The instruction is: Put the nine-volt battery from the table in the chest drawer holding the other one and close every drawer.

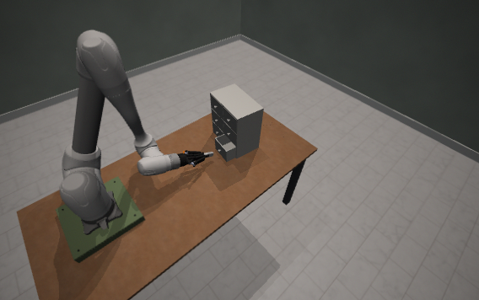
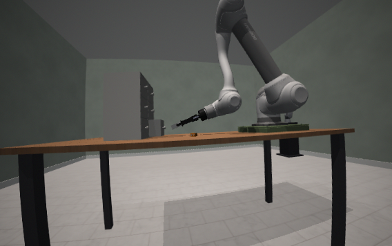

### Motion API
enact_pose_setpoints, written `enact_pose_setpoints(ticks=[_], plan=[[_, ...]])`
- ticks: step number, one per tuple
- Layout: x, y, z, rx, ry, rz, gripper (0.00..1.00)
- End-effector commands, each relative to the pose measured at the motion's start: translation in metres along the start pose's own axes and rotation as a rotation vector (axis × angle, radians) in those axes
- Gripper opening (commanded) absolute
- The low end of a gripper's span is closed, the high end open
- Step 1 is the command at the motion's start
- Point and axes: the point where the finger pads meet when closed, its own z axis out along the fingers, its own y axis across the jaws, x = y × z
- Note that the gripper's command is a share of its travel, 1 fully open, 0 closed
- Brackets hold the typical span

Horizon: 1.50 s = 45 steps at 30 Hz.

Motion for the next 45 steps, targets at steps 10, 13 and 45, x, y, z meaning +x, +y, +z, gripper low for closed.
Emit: enact_pose_setpoints(ticks=[10, 13, 45], plan=[[0.001, 0.000, 0.002, 0.000, 0.000, 0.000, 0.00], [0.001, 0.000, 0.003, 0.000, 0.000, 0.000, 0.00], [0.013, 0.000, 0.036, 0.000, 0.000, 0.000, 0.00]])
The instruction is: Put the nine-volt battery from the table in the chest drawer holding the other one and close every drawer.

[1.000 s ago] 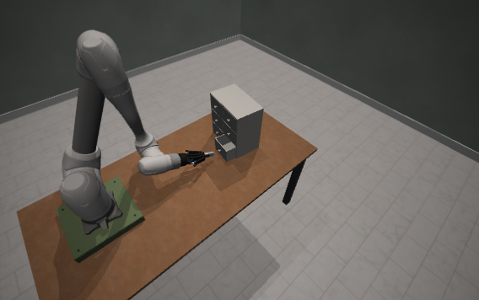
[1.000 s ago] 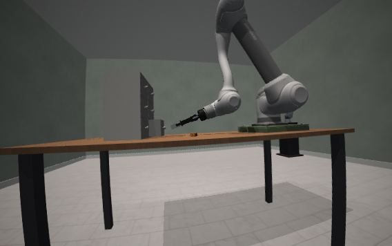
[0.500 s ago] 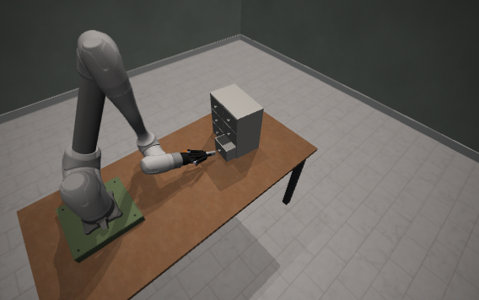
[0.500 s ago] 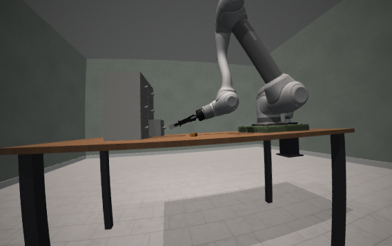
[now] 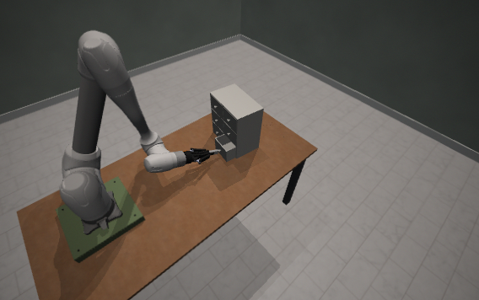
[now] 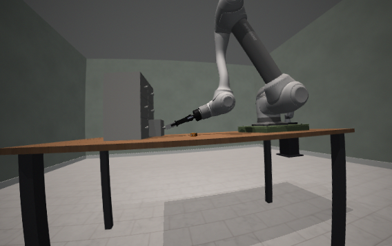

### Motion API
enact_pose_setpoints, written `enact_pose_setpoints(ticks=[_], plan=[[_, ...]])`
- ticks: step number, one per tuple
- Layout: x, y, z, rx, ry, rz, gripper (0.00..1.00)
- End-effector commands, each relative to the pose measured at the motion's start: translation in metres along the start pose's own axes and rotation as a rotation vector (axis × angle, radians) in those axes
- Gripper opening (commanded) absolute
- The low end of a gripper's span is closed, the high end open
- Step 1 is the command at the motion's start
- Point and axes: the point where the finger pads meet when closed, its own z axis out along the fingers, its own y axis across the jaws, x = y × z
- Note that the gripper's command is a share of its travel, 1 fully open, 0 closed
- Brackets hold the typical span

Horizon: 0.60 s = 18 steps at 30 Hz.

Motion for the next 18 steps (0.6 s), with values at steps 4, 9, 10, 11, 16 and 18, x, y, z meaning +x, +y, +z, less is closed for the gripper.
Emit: enact_pose_setpoints(ticks=[4, 9, 10, 11, 16, 18], plan=[[0.004, 0.000, 0.010, 0.000, 0.000, 0.000, 0.00], [0.007, 0.000, 0.019, 0.000, 0.000, 0.000, 0.00], [0.008, 0.000, 0.021, 0.000, 0.000, 0.000, 0.00], [0.008, 0.000, 0.023, 0.000, 0.000, 0.000, 0.00], [0.010, 0.000, 0.028, 0.000, 0.000, 0.000, 0.00], [0.011, 0.000, 0.031, 0.000, 0.000, 0.000, 0.00]])
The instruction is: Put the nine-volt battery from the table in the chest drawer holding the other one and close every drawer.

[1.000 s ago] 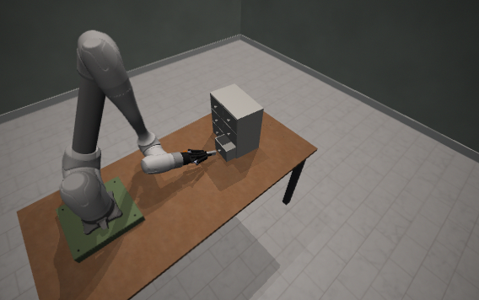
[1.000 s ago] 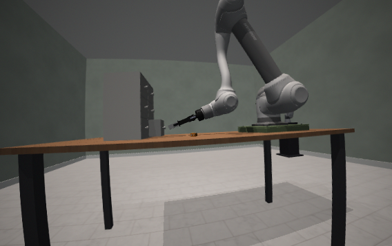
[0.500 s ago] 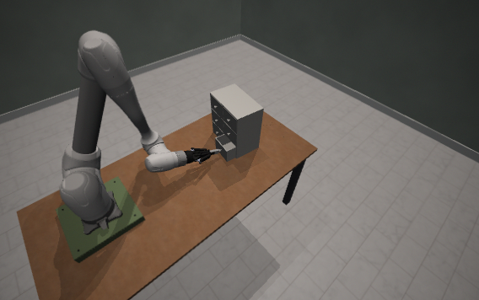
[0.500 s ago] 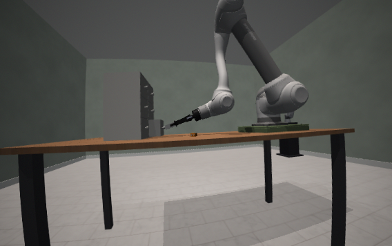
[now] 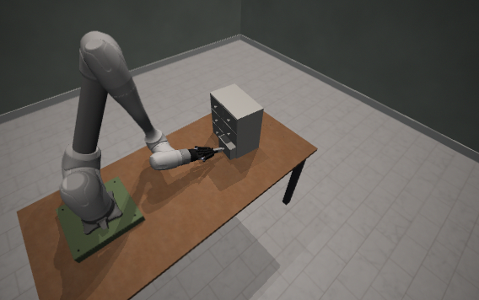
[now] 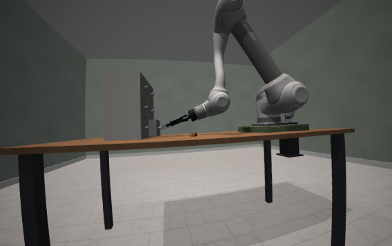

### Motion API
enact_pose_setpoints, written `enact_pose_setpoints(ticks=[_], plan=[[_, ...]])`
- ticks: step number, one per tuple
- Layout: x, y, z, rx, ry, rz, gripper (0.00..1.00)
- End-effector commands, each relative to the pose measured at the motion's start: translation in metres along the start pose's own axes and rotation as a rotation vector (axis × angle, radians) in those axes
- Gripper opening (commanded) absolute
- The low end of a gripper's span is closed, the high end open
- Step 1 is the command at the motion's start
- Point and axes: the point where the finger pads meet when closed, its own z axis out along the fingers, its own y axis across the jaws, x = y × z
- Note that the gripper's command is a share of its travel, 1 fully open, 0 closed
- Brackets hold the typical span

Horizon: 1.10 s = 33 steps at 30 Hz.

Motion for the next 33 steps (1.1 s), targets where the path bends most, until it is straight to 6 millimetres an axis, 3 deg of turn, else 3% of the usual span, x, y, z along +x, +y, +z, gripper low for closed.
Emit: enact_pose_setpoints(ticks=[1, 33], plan=[[0.002, 0.000, 0.005, 0.000, 0.000, 0.000, 0.00], [0.013, 0.000, 0.036, 0.000, 0.000, 0.000, 0.00]])
